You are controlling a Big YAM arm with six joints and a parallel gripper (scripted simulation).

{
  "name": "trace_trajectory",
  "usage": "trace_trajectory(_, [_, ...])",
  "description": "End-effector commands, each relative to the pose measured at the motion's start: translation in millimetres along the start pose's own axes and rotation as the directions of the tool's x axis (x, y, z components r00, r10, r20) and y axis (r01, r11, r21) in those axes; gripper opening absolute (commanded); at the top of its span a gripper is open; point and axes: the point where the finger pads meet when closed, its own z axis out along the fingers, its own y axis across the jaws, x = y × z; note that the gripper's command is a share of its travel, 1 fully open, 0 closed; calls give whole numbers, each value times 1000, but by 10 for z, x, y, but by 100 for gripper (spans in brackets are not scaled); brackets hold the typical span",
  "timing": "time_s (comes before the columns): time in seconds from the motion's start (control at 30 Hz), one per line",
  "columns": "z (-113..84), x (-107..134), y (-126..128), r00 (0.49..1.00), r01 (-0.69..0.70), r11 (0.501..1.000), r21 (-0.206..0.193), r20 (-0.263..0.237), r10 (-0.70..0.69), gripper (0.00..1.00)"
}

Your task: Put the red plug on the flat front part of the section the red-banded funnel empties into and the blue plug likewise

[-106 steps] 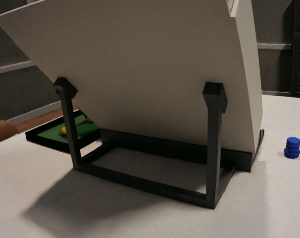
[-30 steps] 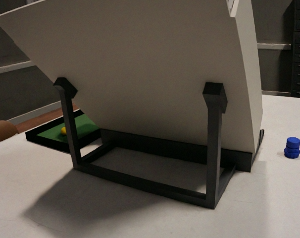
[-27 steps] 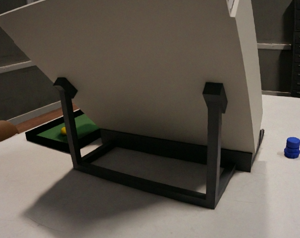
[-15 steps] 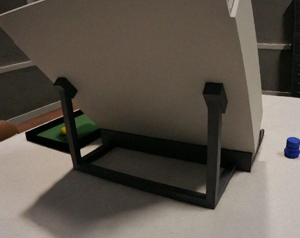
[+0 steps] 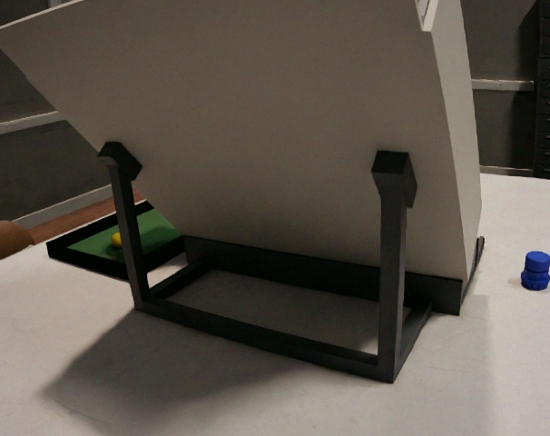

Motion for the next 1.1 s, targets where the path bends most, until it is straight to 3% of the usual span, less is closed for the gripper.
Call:
trace_trajectory(0.0, [-130,-81,41,1000,8,1000,17,7,-8,0])
trace_trajectory(0.53, [-386,-182,387,1000,5,1000,9,5,-5,0])
trace_trajectory(0.57, [-577,-372,281,999,17,999,47,35,-19,0])
trace_trajectory(0.7, [-574,-258,605,1000,5,1000,8,5,-5,0])
trace_trajectory(1.0, [-1198,-627,1003,999,19,999,44,40,-20,0])
trace_trajectory(1.07, [-1257,-650,1071,999,19,999,44,41,-20,0])
